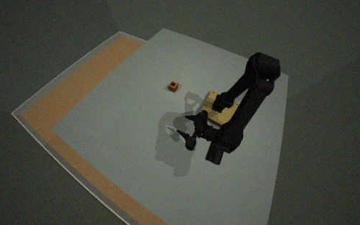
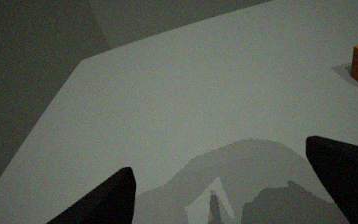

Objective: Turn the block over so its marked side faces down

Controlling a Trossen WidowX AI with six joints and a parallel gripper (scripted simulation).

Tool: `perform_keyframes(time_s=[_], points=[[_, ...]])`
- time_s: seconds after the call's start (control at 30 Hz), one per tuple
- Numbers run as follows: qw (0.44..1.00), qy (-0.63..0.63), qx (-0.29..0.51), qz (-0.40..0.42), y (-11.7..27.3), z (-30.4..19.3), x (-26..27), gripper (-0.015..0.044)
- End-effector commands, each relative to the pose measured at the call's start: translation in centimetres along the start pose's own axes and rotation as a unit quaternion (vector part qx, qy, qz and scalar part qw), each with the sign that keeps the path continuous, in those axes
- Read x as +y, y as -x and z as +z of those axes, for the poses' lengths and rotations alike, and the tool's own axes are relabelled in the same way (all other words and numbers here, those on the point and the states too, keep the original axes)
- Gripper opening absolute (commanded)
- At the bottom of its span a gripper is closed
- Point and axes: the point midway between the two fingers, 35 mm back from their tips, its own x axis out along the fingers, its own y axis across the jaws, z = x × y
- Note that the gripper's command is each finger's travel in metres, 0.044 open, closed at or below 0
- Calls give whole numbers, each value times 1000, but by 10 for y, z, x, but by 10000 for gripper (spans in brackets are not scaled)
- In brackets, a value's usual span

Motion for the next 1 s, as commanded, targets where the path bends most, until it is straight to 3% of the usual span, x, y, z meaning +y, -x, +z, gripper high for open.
perform_keyframes(time_s=[0.0, 0.27, 0.47, 0.7, 0.97], points=[[1000, 3, 2, -5, -2, 0, 0, 426], [971, 96, 140, -168, -69, 15, -29, 440], [921, 132, 280, -235, -116, 30, -63, 440], [862, 124, 433, -234, -161, 52, -113, 440], [823, 67, 542, -156, -198, 84, -185, 440]])
